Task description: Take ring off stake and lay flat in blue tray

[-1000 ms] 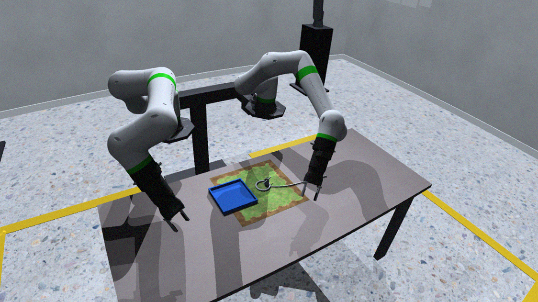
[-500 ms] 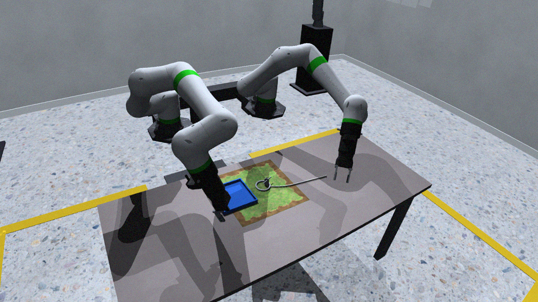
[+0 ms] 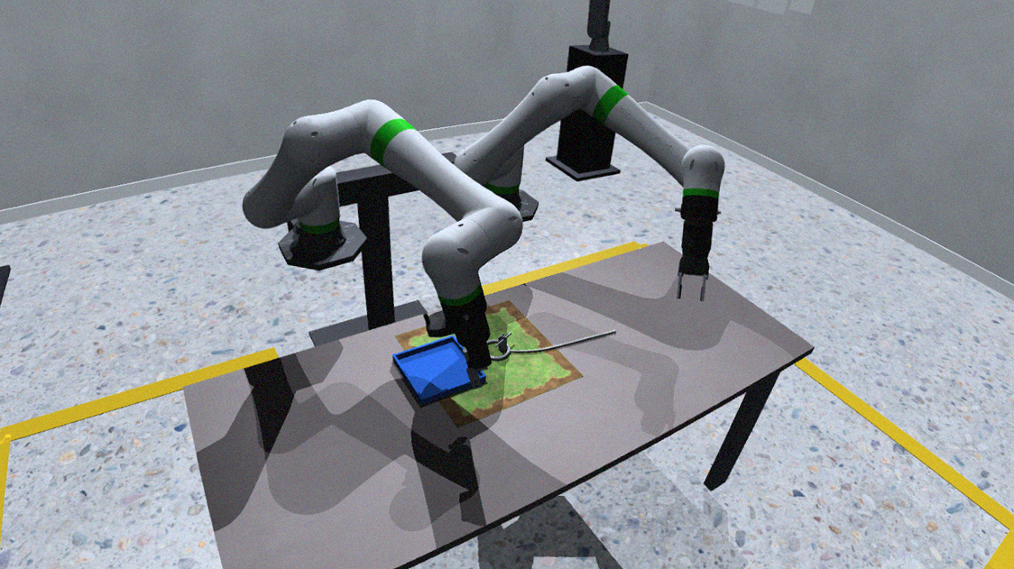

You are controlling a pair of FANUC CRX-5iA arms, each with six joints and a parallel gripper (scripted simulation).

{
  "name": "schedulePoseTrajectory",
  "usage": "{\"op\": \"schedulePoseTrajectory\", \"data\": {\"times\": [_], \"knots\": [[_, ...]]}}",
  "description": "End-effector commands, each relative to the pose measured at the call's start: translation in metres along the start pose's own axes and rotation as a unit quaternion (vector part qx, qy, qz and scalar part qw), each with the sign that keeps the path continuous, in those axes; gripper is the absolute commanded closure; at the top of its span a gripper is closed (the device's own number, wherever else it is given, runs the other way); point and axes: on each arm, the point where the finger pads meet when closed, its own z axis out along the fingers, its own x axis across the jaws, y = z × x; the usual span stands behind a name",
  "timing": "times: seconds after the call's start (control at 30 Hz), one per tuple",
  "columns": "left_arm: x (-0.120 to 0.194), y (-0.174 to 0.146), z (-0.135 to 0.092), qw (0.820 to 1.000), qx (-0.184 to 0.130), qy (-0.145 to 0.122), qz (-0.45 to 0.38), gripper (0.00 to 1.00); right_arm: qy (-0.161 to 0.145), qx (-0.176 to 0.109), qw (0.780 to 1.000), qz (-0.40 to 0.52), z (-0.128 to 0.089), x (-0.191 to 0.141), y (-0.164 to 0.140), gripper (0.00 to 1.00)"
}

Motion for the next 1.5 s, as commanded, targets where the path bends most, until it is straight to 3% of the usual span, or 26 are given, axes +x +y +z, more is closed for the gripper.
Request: {"op": "schedulePoseTrajectory", "data": {"times": [0.0, 0.03, 0.07, 0.27, 0.53, 0.6, 0.63, 0.7, 1.1, 1.17, 1.2, 1.47], "knots": [[-0.018, 0.039, -0.037, 0.999, -0.011, -0.011, 0.029, 0.00, 0.001, 0.022, 0.998, -0.063, 0.022, 0.042, 0.031, 0.00], [-0.018, 0.039, -0.037, 0.999, -0.011, -0.011, 0.029, 0.00, 0.001, 0.022, 0.998, -0.063, 0.022, 0.042, 0.031, 0.00], [-0.028, 0.068, -0.061, 0.999, -0.020, -0.014, 0.042, 0.00, 0.005, 0.032, 0.995, -0.091, 0.037, 0.072, 0.048, 0.00], [-0.041, 0.125, -0.109, 0.995, -0.048, -0.023, 0.080, 0.00, 0.020, 0.067, 0.978, -0.197, 0.062, 0.134, 0.073, 0.00], [-0.047, 0.206, -0.177, 0.988, -0.084, -0.027, 0.123, 0.00, 0.035, 0.105, 0.939, -0.325, 0.093, 0.225, 0.098, 0.00], [-0.047, 0.206, -0.177, 0.988, -0.084, -0.027, 0.123, 0.00, 0.035, 0.105, 0.939, -0.325, 0.093, 0.225, 0.098, 0.00], [-0.046, 0.235, -0.203, 0.986, -0.095, -0.026, 0.134, 0.00, 0.036, 0.108, 0.934, -0.338, 0.098, 0.242, 0.102, 0.00], [-0.044, 0.251, -0.217, 0.983, -0.106, -0.025, 0.145, 0.00, 0.038, 0.113, 0.926, -0.357, 0.102, 0.255, 0.103, 0.00], [-0.013, 0.365, -0.322, 0.967, -0.160, -0.007, 0.196, 0.00, 0.041, 0.121, 0.915, -0.384, 0.106, 0.272, 0.105, 0.00], [-0.013, 0.365, -0.322, 0.967, -0.160, -0.007, 0.196, 0.00, 0.041, 0.121, 0.915, -0.384, 0.106, 0.272, 0.105, 0.00], [-0.001, 0.390, -0.347, 0.964, -0.170, -0.002, 0.205, 0.00, 0.041, 0.121, 0.915, -0.384, 0.106, 0.272, 0.105, 0.00], [0.041, 0.453, -0.412, 0.951, -0.202, 0.023, 0.231, 0.00, 0.041, 0.121, 0.915, -0.384, 0.106, 0.272, 0.105, 0.00]]}}
